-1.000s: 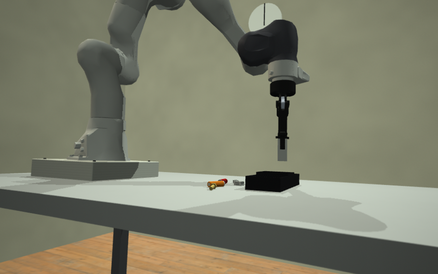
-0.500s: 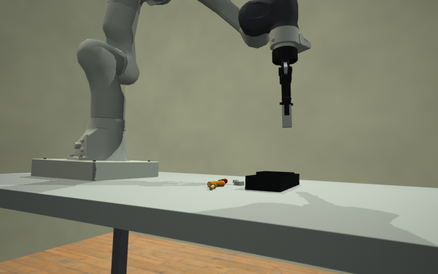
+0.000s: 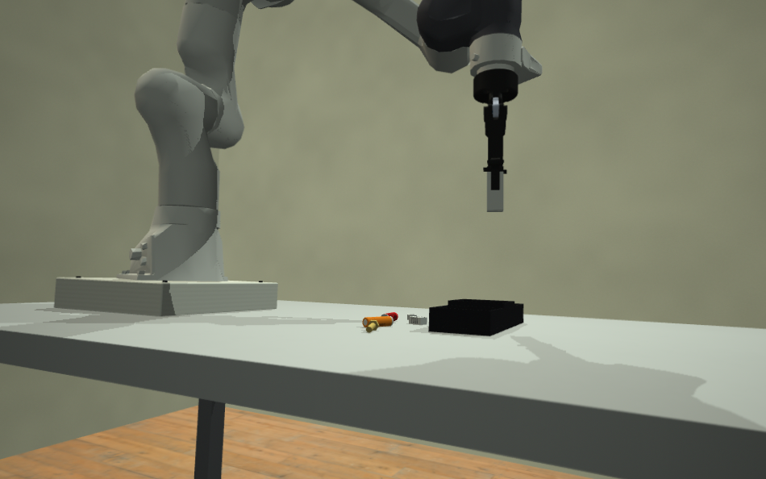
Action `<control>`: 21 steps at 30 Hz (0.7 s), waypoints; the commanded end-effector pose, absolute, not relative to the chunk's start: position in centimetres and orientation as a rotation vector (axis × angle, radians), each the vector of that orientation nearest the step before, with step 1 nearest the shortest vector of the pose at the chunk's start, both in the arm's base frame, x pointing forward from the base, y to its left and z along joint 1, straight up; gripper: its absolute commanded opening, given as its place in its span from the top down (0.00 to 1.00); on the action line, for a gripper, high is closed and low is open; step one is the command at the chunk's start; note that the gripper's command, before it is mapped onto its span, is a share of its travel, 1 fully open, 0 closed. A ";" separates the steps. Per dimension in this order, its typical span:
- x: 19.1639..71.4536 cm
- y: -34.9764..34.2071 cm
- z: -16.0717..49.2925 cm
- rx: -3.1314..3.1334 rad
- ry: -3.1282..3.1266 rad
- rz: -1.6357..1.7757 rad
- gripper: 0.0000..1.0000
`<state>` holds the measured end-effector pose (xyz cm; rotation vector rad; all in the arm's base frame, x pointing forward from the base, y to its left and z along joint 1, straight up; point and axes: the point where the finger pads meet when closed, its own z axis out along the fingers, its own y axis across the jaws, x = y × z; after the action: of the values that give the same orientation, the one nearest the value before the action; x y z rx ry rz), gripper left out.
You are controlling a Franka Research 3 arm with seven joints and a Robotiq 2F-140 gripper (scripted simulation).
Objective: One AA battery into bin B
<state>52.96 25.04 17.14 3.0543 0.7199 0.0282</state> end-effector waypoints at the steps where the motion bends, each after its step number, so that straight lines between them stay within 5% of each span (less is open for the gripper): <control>1: 52.7 25.0 17.0 3.054 0.727 0.013 0.95; 17: 52.7 25.0 17.0 3.054 0.727 0.013 0.95; 18: 52.3 24.7 16.3 3.034 0.804 0.012 0.83; 21: 51.4 24.1 15.0 2.990 0.954 0.012 0.83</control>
<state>51.71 24.37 15.81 3.0353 0.7772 -0.0025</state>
